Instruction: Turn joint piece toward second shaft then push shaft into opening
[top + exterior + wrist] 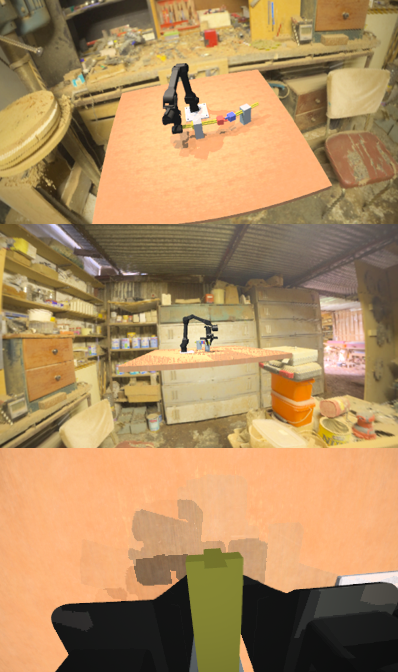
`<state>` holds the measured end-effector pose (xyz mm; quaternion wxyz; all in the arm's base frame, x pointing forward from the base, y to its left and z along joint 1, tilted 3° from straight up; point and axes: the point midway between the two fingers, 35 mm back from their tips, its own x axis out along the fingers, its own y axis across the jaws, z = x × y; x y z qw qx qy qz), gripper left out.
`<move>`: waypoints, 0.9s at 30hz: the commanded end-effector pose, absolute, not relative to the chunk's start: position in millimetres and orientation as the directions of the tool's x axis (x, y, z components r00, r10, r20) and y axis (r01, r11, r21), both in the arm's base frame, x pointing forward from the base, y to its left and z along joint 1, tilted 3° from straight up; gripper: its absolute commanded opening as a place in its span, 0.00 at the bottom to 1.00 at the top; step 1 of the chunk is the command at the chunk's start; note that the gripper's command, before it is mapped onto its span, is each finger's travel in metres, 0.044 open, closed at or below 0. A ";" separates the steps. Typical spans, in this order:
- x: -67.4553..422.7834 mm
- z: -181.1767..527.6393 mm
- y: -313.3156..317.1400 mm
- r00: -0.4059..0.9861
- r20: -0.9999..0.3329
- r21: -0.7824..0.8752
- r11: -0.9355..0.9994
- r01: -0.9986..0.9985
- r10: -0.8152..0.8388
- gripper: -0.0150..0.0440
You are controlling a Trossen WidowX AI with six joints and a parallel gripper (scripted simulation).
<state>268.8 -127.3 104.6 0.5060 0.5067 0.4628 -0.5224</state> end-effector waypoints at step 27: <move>269.0 104.5 -127.3 0.025 -0.998 0.029 -0.058 0.998 -0.059 1.00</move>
